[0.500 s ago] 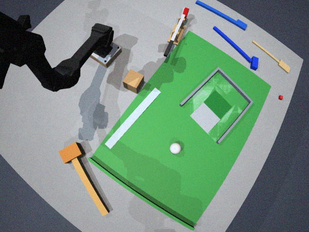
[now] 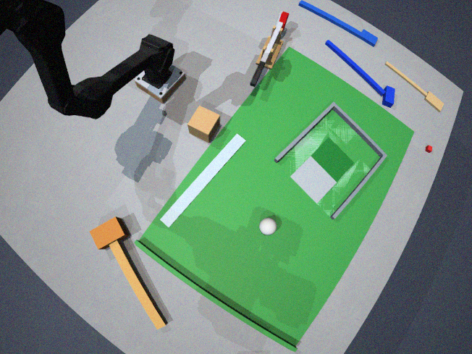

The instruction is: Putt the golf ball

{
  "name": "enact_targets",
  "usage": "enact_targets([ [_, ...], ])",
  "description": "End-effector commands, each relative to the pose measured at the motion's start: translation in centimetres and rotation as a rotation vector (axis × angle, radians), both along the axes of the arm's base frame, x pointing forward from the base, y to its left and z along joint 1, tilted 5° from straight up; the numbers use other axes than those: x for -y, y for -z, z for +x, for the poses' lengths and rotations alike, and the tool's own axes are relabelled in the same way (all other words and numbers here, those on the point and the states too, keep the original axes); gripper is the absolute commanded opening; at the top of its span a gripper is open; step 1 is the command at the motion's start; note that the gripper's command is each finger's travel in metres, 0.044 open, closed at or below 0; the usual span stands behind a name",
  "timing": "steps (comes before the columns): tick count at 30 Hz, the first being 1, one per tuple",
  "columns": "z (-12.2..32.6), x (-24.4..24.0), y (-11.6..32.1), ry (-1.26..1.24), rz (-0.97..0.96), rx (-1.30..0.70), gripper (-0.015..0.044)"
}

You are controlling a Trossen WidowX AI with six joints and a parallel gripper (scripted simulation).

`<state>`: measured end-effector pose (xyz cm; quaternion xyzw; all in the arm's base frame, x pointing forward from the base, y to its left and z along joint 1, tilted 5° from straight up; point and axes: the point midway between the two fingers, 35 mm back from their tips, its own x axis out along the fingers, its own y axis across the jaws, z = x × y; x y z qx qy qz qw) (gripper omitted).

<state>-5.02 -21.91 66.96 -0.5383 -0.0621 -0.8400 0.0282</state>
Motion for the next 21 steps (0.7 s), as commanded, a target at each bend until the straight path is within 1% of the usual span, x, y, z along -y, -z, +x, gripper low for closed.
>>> enact_targets([
  [1,-1.3,-7.4,-1.0,0.225,-0.107,0.011,0.0440],
  [5,-1.7,-14.2,-1.0,0.456,-0.199,0.044,0.0440],
  [10,-0.7,-22.4,0.0,0.758,-0.312,0.108,0.0440],
  [15,1.7,-29.9,2.2,1.041,-0.435,0.208,0.0440],
  [21,6.2,-37.4,6.5,1.305,-0.623,0.350,0.0440],
])
